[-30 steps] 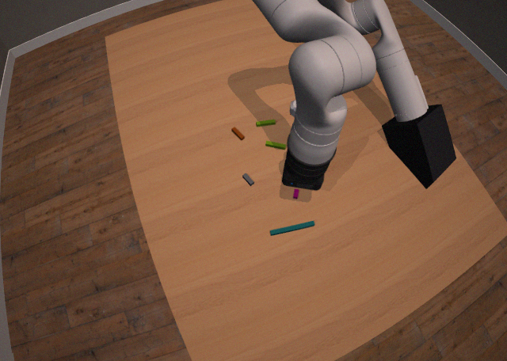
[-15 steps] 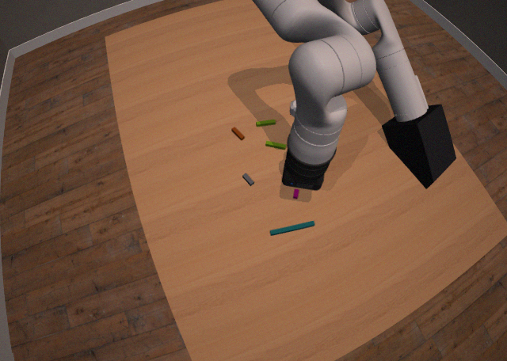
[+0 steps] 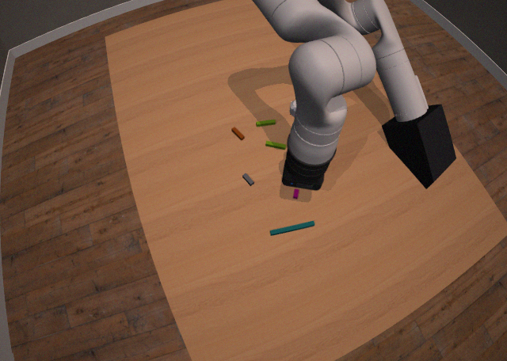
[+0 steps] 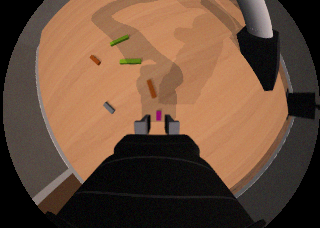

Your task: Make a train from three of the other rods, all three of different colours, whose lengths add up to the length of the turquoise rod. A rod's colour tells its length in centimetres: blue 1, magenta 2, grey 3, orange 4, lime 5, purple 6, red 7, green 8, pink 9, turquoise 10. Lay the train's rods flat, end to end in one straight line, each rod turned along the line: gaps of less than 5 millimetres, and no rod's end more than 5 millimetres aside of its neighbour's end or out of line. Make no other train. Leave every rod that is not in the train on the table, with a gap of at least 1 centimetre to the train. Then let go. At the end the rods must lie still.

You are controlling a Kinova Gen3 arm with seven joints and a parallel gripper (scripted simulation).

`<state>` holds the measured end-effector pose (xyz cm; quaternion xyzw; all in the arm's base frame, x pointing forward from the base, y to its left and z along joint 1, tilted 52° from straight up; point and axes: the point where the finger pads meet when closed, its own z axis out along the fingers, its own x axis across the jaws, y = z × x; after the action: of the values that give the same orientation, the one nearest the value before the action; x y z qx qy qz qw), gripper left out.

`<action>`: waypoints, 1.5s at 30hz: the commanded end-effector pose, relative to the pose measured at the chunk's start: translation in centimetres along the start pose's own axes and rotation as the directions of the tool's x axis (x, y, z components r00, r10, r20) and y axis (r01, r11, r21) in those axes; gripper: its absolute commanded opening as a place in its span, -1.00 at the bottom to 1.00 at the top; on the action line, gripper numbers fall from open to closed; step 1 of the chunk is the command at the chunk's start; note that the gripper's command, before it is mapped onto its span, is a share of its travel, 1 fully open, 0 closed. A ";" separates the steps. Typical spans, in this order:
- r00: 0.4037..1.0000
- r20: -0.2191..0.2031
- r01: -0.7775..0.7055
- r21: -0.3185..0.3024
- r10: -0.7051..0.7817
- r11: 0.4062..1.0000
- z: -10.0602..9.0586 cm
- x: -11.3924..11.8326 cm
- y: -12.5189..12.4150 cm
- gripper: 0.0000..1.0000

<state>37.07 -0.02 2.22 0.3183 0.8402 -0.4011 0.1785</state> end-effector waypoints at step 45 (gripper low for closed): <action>1.000 0.001 -0.023 -0.001 0.023 1.000 4.4 0.1 -0.1 0.07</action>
<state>37.19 -3.45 -0.46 0.3281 0.8365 -0.3983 0.1844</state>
